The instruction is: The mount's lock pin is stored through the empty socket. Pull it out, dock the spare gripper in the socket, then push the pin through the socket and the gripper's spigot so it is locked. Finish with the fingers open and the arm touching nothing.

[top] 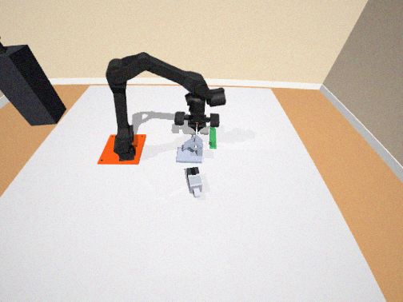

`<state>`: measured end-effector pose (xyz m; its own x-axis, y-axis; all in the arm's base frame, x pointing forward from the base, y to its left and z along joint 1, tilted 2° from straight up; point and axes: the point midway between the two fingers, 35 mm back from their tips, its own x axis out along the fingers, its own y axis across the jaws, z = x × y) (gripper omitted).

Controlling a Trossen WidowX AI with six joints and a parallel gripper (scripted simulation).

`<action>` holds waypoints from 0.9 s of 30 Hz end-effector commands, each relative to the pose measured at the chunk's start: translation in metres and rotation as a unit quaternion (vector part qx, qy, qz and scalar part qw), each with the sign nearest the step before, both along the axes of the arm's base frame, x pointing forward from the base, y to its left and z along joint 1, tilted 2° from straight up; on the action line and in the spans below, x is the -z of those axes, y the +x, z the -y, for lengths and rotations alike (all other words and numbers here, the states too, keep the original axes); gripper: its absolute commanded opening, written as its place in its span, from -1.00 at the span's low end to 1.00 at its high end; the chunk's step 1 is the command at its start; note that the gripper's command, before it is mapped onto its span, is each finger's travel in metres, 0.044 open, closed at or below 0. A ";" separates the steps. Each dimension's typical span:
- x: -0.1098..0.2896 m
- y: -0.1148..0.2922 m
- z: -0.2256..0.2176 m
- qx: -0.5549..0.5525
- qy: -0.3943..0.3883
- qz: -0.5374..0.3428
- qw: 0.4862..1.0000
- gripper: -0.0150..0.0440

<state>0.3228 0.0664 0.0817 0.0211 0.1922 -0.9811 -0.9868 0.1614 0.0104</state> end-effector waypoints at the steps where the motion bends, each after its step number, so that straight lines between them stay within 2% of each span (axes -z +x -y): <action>1: -0.003 0.001 -0.004 0.001 0.004 0.001 1.000 -0.49; 27: -0.004 0.004 -0.020 0.000 0.002 -0.002 1.000 -0.49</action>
